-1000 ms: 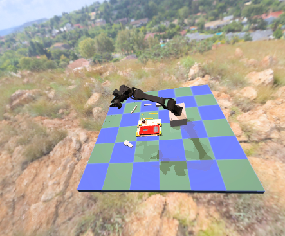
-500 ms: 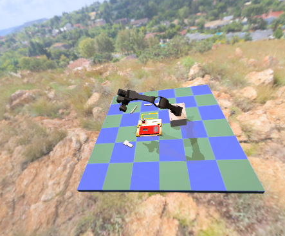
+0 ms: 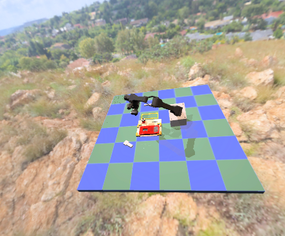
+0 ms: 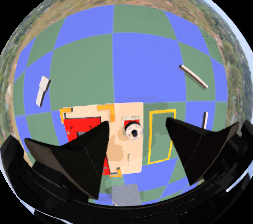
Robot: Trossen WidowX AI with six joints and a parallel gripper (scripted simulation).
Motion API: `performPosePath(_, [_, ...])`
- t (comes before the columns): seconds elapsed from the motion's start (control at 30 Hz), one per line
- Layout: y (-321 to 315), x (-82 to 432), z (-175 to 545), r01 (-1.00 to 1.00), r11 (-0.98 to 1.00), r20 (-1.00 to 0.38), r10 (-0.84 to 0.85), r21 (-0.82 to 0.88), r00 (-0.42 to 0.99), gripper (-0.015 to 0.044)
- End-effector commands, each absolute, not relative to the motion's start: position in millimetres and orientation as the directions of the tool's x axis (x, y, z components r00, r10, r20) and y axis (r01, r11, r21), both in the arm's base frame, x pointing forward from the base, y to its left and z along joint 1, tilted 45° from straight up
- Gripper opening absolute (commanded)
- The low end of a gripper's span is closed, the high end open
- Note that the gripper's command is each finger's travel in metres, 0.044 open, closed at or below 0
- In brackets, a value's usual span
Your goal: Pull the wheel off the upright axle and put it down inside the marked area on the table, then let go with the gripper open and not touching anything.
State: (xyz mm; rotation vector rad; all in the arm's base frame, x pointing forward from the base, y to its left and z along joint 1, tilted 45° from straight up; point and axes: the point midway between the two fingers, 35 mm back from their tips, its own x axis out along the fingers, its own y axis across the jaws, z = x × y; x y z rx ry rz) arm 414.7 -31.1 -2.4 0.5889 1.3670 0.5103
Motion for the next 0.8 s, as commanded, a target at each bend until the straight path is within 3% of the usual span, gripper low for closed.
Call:
performPosePath(0.0, [-17,378,-32,-0.011,0.719,-0.719,0.695,0.695,-0.020,0.0300])
performPosePath(0.77, [-3,368,-50,-0.012,0.712,-0.712,0.701,0.702,-0.043,0.0300])
